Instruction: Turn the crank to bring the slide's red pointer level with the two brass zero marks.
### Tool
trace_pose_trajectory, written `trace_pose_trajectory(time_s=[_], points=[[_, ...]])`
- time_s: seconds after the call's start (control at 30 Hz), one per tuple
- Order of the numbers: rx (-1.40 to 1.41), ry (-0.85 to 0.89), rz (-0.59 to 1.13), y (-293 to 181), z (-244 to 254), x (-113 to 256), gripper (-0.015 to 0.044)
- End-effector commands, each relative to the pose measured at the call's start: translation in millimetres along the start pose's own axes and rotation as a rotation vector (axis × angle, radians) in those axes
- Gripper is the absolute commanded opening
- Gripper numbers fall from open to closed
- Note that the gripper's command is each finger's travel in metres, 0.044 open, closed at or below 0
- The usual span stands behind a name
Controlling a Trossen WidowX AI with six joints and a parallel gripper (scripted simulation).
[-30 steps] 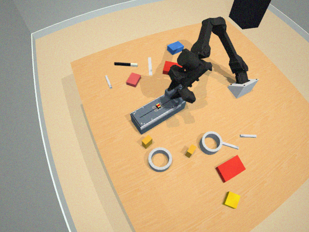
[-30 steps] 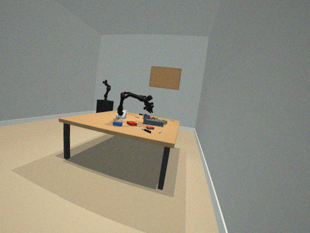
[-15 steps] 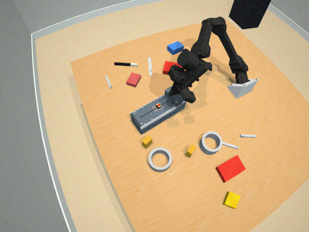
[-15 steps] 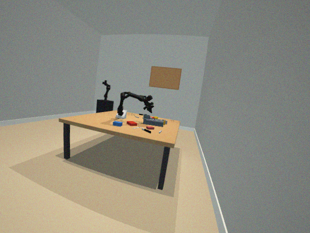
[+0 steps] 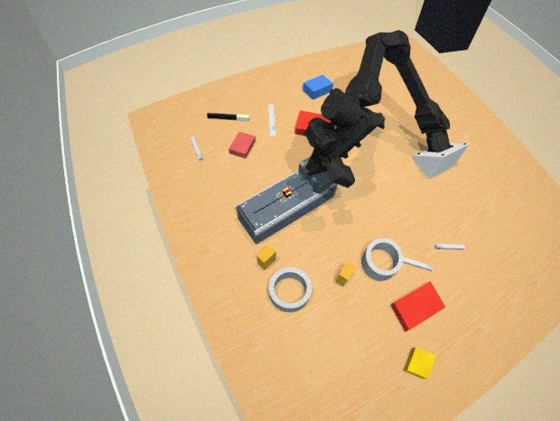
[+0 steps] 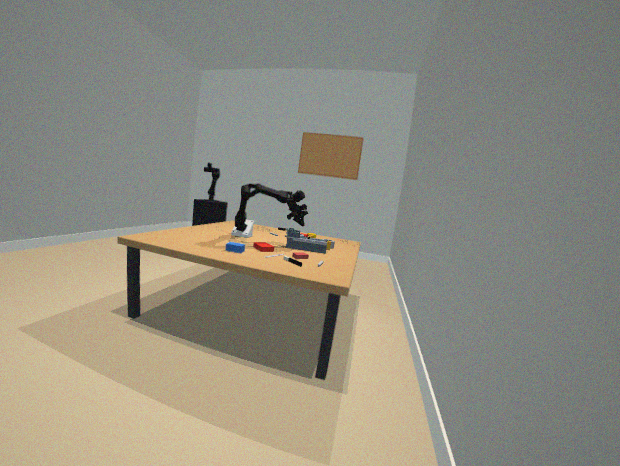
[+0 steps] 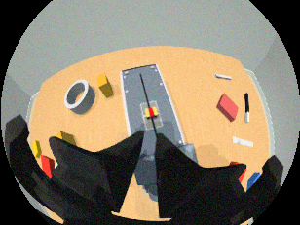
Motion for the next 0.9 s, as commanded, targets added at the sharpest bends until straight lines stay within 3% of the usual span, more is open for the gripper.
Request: trace_pose_trajectory(time_s=[0.0, 0.33, 0.4, 0.87], points=[[0.000, -0.001, 0.000, -0.1, -0.1, -0.1, 0.0157], [0.000, -0.001, 0.000, -0.1, -0.1, -0.1, 0.0420], [0.000, -0.001, 0.000, -0.1, -0.1, -0.1, 0.0440], [0.000, -0.001, 0.000, -0.1, -0.1, -0.1, 0.0072]])
Point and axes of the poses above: the point midway between the two fingers, 35 mm back from their tips, its own x axis back along the fingers, its own z axis across the jaws, y = z × x, the point moved 7 cm from there along x, back along the fingers, and after that the axes turned 13 degrees about x, right-handed, at the moved point
